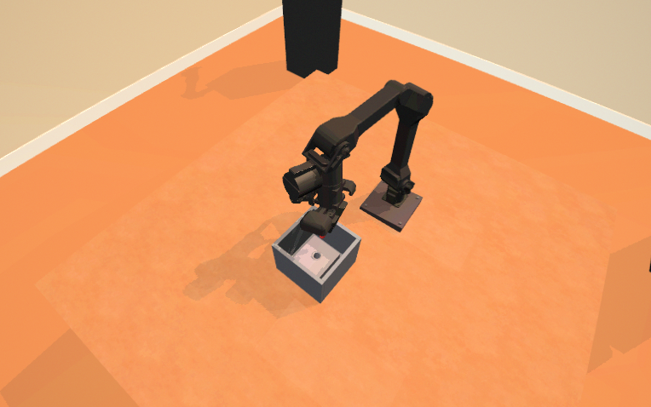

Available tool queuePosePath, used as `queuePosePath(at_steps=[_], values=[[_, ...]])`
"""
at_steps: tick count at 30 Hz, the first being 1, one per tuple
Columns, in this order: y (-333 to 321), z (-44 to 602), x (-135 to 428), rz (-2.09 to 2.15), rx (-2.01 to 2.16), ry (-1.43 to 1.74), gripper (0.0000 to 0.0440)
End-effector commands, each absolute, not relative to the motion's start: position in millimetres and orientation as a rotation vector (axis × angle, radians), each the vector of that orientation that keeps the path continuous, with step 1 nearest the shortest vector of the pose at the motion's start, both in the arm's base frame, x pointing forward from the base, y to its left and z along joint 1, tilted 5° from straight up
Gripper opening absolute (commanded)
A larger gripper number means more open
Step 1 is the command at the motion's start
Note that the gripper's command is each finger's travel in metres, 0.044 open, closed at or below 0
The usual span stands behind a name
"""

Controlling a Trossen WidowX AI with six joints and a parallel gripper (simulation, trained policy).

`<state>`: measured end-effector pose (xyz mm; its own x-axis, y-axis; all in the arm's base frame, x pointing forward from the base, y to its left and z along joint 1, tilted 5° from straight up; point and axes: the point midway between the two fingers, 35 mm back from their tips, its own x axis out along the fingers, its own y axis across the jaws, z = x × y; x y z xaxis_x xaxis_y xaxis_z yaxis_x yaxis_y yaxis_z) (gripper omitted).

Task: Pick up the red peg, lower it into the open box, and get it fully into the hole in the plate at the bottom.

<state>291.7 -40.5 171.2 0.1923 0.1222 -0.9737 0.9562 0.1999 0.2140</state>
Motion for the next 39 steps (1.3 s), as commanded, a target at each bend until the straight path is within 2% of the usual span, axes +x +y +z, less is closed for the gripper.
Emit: queuePosePath(at_steps=[1, 25, 28, 33, 39], values=[[-43.2, 161.7, 296.6, -0.848, 1.211, 1.242, 0.0000], [-38.7, 102.5, 326.1, -0.760, 1.153, 1.340, 0.0000], [-38.8, 96.5, 325.2, -0.761, 1.135, 1.354, 0.0043], [-39.4, 88.4, 323.2, -0.770, 1.114, 1.382, 0.0142], [-46.0, 94.8, 324.4, -0.767, 1.144, 1.400, 0.0136]])
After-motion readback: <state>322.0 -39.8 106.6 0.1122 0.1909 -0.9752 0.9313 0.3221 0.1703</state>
